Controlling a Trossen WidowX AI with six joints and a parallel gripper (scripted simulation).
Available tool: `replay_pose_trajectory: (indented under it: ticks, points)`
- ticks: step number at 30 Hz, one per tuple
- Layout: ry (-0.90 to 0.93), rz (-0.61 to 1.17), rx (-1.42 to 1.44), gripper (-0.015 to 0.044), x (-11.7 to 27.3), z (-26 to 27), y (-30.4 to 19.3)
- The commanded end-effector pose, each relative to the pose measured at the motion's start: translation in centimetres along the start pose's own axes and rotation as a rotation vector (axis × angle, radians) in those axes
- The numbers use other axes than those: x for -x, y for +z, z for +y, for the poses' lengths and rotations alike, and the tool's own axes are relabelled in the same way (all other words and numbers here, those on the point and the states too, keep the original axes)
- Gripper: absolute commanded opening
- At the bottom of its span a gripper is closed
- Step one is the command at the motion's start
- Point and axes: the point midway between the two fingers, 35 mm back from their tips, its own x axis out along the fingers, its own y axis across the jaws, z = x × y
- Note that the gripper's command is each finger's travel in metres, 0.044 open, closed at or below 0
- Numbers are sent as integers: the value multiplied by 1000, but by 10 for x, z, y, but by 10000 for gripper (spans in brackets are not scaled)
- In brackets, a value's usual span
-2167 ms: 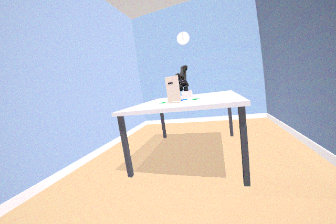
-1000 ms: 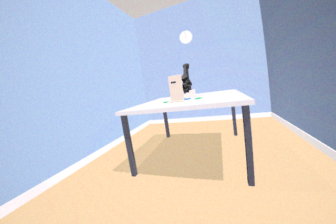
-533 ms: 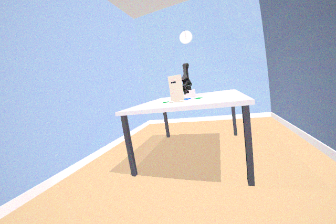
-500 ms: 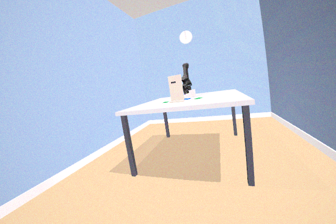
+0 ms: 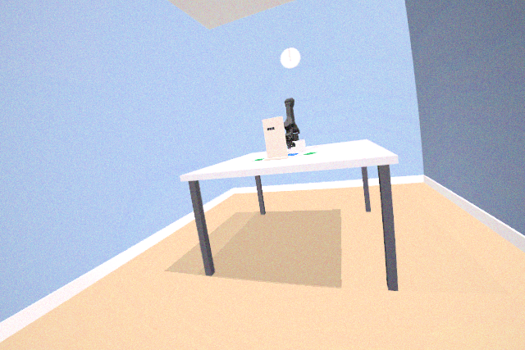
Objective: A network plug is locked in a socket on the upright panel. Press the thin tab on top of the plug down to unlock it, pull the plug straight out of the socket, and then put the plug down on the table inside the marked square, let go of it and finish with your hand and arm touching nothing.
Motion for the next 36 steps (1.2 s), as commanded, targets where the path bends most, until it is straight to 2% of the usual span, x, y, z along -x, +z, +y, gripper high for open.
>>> replay_pose_trajectory:
  ticks: [1,36]
  points:
    - [-4,-1,-1,0,-3,-3,0]
    - [-4,0,-1,0,-19,-19,1]
